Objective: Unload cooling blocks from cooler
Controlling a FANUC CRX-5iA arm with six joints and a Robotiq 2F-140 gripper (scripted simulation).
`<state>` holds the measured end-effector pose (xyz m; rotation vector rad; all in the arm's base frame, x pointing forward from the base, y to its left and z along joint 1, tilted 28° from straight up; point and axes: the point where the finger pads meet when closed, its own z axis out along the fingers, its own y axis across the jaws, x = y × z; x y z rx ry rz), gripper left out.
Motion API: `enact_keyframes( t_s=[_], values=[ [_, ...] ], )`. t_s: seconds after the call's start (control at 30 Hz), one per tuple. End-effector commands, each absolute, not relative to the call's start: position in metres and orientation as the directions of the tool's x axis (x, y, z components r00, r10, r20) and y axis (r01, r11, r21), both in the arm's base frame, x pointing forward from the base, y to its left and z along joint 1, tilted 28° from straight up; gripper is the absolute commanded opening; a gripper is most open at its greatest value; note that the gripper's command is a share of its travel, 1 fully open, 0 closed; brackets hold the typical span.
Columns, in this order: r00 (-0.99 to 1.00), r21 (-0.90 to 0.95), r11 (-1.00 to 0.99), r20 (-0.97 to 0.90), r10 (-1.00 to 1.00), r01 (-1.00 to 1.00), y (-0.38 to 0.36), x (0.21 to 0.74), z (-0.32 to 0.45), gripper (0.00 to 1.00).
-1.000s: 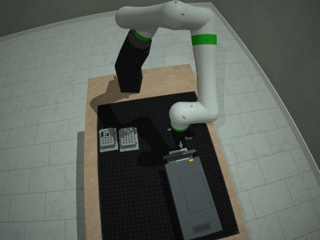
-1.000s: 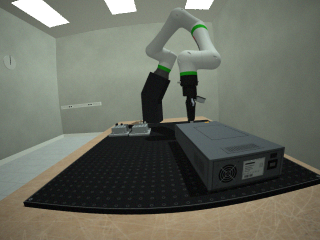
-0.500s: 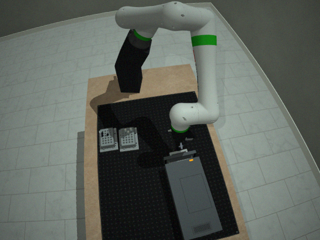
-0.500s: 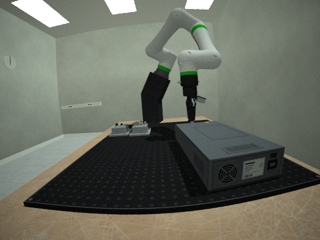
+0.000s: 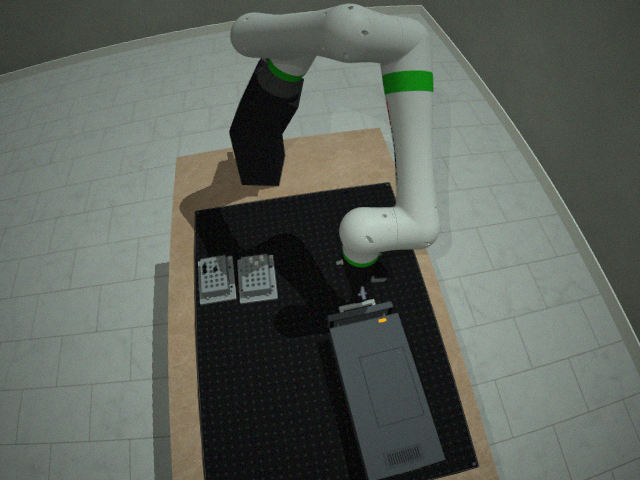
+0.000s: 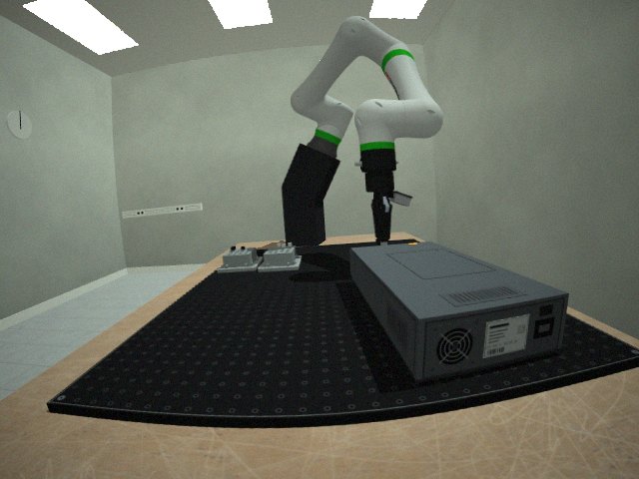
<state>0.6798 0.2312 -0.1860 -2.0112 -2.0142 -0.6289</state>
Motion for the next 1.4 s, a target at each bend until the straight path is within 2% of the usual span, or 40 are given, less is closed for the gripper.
enact_keyframes(
  t_s=[0.0, 1.37],
  values=[
    [-0.035, 0.141, -0.032, 0.449, 0.893, 0.989, 0.231, 0.682, -0.185, 0.1],
    [-0.035, 0.141, -0.032, 0.449, 0.893, 0.989, 0.23, 0.694, -0.183, 0.1]
  ],
)
